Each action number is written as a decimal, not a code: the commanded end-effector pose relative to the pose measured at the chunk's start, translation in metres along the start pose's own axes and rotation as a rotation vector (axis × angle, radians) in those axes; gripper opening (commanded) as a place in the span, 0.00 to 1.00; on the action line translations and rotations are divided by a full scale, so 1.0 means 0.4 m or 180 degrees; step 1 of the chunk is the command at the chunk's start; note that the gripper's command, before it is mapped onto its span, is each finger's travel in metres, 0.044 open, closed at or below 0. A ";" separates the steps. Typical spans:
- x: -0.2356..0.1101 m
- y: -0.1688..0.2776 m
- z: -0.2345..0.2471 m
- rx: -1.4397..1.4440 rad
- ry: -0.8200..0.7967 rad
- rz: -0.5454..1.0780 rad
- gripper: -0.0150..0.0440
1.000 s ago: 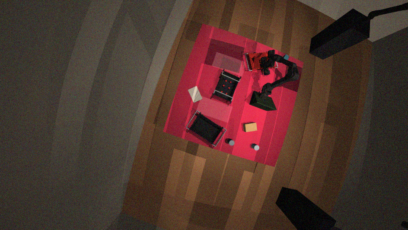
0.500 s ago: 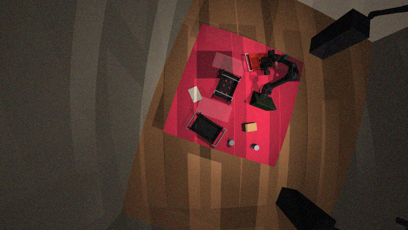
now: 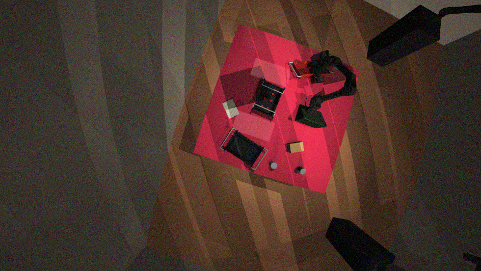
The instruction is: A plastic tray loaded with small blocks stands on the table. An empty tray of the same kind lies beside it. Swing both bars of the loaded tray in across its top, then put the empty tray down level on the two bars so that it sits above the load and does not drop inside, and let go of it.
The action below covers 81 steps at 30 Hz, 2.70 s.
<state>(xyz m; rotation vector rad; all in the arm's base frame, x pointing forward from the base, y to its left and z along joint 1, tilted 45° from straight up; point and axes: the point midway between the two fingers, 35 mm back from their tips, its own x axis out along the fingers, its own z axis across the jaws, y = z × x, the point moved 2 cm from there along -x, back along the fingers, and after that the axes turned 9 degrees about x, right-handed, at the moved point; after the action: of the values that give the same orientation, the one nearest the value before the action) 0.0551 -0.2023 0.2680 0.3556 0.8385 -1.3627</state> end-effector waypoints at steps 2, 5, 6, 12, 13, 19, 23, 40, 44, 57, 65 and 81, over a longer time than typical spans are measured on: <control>-0.041 -0.005 0.001 0.0022 -0.0055 0.0007 0.25; -0.041 -0.005 0.001 0.0022 -0.0055 0.0007 0.25; -0.041 -0.005 0.001 0.0022 -0.0055 0.0007 0.25; -0.050 -0.003 0.001 0.0025 -0.0048 0.0010 0.25; -0.057 -0.001 0.001 0.0027 -0.0043 0.0012 0.25; -0.112 0.006 -0.004 0.0036 -0.0016 0.0023 0.25; -0.151 0.005 -0.008 0.0036 -0.0013 0.0025 0.25; -0.201 -0.004 -0.014 0.0028 -0.0031 0.0022 0.25; -0.201 -0.004 -0.014 0.0028 -0.0031 0.0022 0.25; -0.201 -0.002 -0.014 0.0024 -0.0028 0.0024 0.25; -0.184 0.058 0.009 -0.0164 0.0078 0.0117 0.25; -0.161 0.206 0.032 -0.0600 0.0275 0.0264 0.25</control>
<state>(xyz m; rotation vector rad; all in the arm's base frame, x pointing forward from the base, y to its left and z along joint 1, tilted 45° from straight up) 0.1250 -0.1501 0.3006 0.3157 1.0021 -1.2134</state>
